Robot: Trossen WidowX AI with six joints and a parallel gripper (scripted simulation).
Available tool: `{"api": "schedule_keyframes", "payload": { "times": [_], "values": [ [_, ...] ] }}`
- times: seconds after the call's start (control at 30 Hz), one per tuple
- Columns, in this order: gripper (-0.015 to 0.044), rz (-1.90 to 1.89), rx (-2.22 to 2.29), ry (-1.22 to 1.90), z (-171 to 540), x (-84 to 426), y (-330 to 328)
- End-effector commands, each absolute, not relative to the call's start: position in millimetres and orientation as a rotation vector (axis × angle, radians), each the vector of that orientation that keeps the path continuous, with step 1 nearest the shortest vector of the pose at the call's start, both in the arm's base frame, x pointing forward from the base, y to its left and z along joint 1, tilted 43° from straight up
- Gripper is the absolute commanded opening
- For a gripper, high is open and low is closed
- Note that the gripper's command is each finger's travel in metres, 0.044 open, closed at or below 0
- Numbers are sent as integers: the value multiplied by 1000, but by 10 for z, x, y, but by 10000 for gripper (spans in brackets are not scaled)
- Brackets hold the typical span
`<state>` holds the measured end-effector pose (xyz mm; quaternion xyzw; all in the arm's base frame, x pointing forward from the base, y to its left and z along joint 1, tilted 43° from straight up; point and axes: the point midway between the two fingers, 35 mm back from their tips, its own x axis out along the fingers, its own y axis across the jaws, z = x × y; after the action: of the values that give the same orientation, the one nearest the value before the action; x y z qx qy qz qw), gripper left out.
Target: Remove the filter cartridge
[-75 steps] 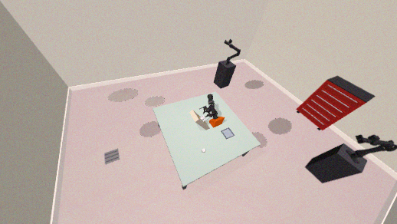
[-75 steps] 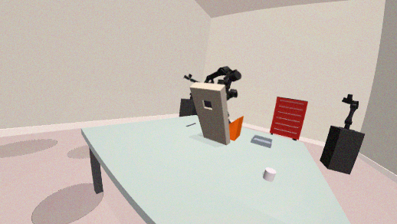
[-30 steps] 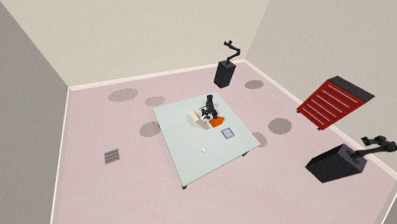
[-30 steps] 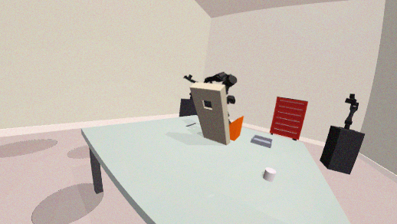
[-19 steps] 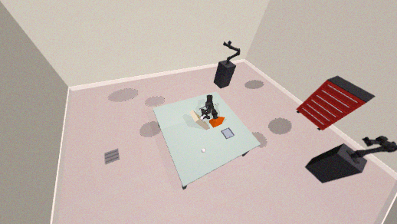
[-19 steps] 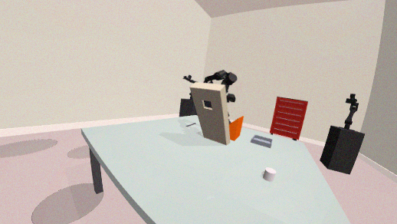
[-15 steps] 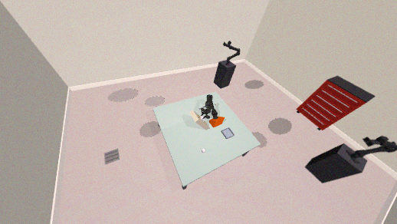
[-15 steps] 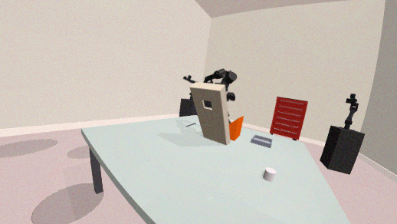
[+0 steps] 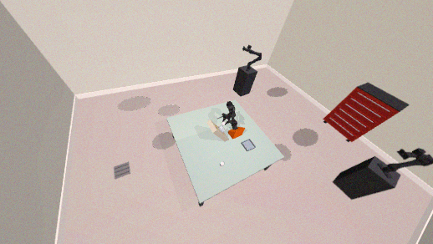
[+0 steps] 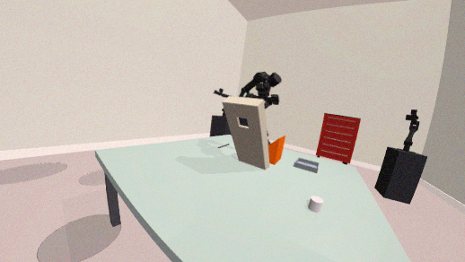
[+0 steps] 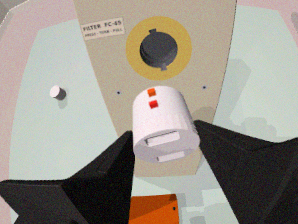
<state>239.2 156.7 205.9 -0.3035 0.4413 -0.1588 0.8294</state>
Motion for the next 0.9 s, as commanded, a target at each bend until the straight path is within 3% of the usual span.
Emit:
{"api": "schedule_keyframes", "payload": {
  "times": [0.0, 0.67, 0.87],
  "values": [
    [0, -336, -639, 936, 2066, 2385, 1634],
    [0, -428, -665, 961, 1427, 2534, 2176],
    [0, -283, -755, 1067, 1183, 2375, 2286]
  ]
}}
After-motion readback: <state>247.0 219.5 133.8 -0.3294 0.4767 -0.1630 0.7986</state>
